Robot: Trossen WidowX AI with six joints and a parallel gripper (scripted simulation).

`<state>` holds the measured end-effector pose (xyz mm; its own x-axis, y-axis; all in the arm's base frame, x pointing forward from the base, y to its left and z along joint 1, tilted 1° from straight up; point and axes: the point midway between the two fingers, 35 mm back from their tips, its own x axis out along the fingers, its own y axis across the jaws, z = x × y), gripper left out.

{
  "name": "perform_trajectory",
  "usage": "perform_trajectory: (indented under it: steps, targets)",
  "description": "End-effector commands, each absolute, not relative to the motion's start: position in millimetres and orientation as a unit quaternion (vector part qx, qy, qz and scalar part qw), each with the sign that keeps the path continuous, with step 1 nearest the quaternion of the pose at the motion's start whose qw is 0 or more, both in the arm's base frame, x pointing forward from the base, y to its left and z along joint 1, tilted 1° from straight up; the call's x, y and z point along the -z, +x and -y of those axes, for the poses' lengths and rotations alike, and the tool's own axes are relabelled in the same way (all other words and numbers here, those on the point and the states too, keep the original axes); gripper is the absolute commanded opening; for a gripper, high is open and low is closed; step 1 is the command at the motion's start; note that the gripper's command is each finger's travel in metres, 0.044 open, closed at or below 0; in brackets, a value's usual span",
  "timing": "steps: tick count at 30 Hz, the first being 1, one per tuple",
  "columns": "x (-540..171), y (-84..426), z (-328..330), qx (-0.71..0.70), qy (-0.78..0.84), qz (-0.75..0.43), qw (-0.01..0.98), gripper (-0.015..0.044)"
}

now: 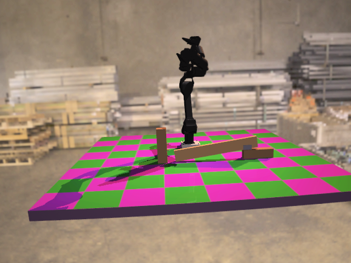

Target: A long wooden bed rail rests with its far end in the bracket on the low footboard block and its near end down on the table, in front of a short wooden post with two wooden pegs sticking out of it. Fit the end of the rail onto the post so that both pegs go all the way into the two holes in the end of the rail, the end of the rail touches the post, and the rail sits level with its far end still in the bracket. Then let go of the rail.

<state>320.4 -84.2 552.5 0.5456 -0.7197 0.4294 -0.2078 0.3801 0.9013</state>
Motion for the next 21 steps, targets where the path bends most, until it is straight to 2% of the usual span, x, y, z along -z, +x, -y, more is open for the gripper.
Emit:
perform_trajectory:
  steps: [1, 5, 12, 16, 21]
  targets:
    - [-551.5, 321.8, 84.2, 0.184, 0.522, 0.437, 0.708, 0.0426]
    - [-525.2, 353.5, 83.5, 0.231, 0.429, 0.356, 0.798, 0.044]
    - [-437.8, 415.3, 86.5, 0.289, 0.164, 0.106, 0.937, 0.044]
    - [-375.3, 436.6, 88.5, 0.27, -0.017, -0.067, 0.96, 0.044]
    - [-310.3, 442.5, 90.3, 0.201, -0.18, -0.229, 0.935, 0.044]
